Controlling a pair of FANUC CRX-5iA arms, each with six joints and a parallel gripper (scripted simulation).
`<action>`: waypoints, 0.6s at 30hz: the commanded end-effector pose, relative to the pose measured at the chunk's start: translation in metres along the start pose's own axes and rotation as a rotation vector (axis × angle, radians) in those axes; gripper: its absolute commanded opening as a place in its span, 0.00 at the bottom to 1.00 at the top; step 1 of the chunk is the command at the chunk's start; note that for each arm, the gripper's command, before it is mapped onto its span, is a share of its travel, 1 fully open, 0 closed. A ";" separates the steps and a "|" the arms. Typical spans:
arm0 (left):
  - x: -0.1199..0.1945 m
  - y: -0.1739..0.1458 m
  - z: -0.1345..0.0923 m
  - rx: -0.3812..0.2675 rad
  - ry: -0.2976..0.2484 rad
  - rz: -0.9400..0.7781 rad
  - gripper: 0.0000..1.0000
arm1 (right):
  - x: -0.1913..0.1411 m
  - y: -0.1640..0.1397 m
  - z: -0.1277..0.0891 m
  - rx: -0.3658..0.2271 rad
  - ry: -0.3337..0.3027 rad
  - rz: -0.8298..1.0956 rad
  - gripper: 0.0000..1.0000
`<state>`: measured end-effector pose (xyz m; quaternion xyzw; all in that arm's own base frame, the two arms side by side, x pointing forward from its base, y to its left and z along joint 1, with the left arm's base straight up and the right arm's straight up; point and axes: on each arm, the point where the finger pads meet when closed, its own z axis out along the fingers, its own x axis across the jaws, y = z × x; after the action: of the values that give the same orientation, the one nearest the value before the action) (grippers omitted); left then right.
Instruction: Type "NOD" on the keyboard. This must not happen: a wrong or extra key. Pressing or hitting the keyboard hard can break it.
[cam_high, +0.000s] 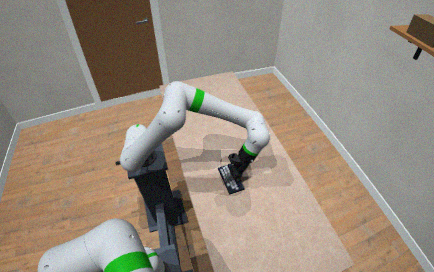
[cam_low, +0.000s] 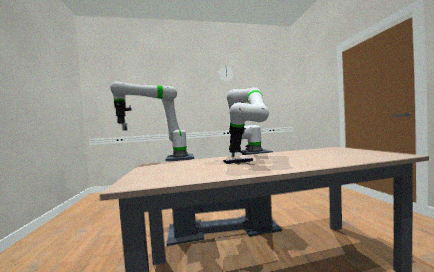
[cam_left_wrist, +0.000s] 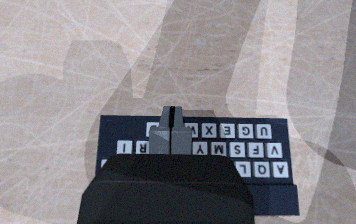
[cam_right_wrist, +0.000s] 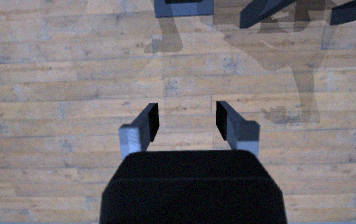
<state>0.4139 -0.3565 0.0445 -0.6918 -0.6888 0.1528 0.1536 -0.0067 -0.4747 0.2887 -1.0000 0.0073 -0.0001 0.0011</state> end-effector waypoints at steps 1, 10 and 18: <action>-0.001 -0.001 -0.003 -0.002 -0.001 0.001 0.00 | 0.000 0.000 -0.001 -0.002 0.000 0.000 1.00; -0.002 0.011 -0.008 -0.002 -0.001 0.001 0.00 | 0.000 0.000 -0.001 -0.002 0.000 0.000 1.00; -0.004 0.025 -0.015 -0.002 -0.001 0.001 0.00 | 0.000 0.000 -0.001 -0.002 0.000 0.000 1.00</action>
<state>0.4341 -0.3592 0.0458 -0.6919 -0.6888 0.1526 0.1532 -0.0067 -0.4747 0.2887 -1.0000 0.0073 -0.0001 0.0011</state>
